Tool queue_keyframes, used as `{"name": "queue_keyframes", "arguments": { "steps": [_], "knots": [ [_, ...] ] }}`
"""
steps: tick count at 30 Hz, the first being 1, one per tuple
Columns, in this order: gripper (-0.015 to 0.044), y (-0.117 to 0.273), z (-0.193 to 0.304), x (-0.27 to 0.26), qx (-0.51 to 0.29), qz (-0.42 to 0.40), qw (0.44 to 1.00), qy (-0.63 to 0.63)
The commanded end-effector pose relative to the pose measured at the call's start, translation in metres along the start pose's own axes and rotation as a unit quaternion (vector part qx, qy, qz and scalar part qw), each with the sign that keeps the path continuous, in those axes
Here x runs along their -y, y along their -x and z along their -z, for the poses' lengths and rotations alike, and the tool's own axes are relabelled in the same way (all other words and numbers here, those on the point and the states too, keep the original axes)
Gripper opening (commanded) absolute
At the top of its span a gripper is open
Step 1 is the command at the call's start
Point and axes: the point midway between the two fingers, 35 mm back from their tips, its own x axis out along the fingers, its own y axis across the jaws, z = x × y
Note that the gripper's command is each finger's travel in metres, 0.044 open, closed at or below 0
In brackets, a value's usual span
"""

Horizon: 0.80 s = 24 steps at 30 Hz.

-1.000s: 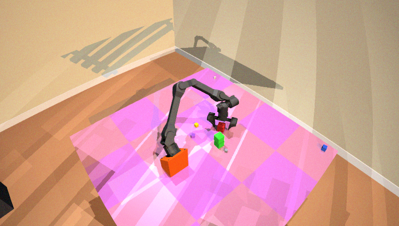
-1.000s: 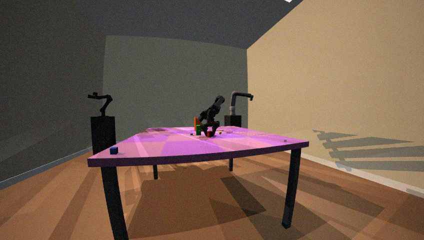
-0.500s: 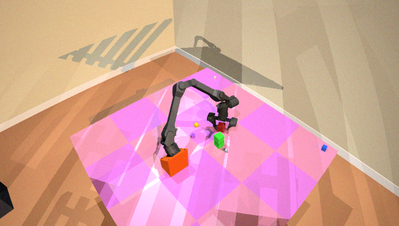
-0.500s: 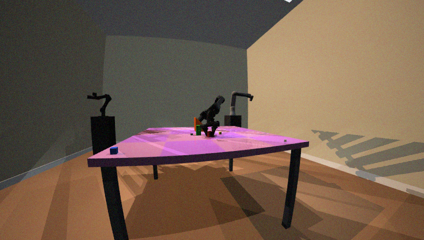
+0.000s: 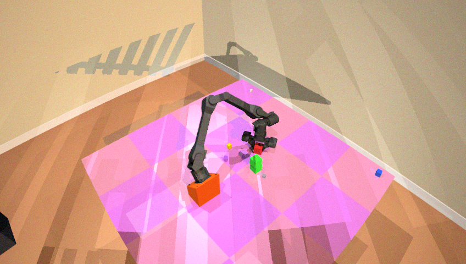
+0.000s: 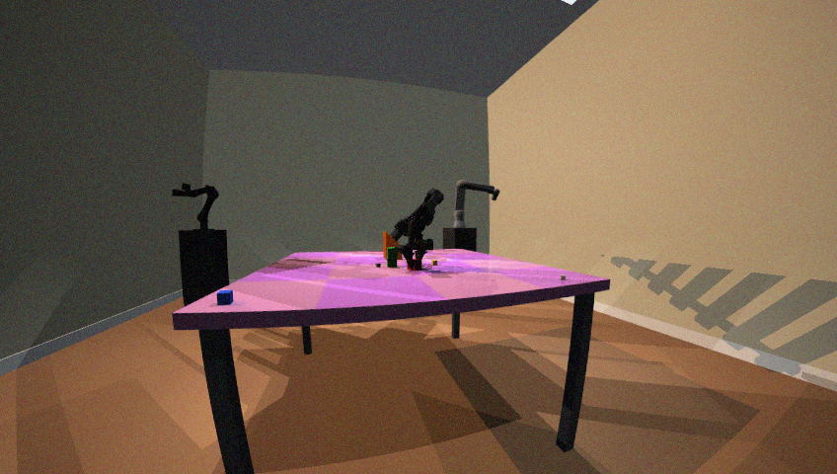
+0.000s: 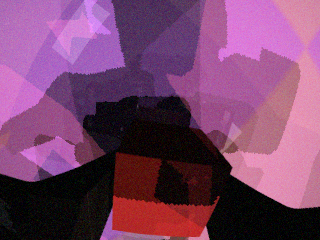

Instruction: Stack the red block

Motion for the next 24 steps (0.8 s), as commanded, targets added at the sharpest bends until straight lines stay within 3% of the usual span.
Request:
{"name": "queue_keyframes", "arguments": {
  "steps": [1, 4, 24],
  "knots": [
    [0.0072, 0.006, 0.000, 0.000, 0.000, -0.003, 1.000, -0.001],
    [0.0000, 0.019, 0.000, 0.000, 0.000, -0.002, 1.000, -0.001],
    [0.0000, 0.116, 0.000, 0.001, -0.001, -0.001, 1.000, -0.002]
  ]
}}
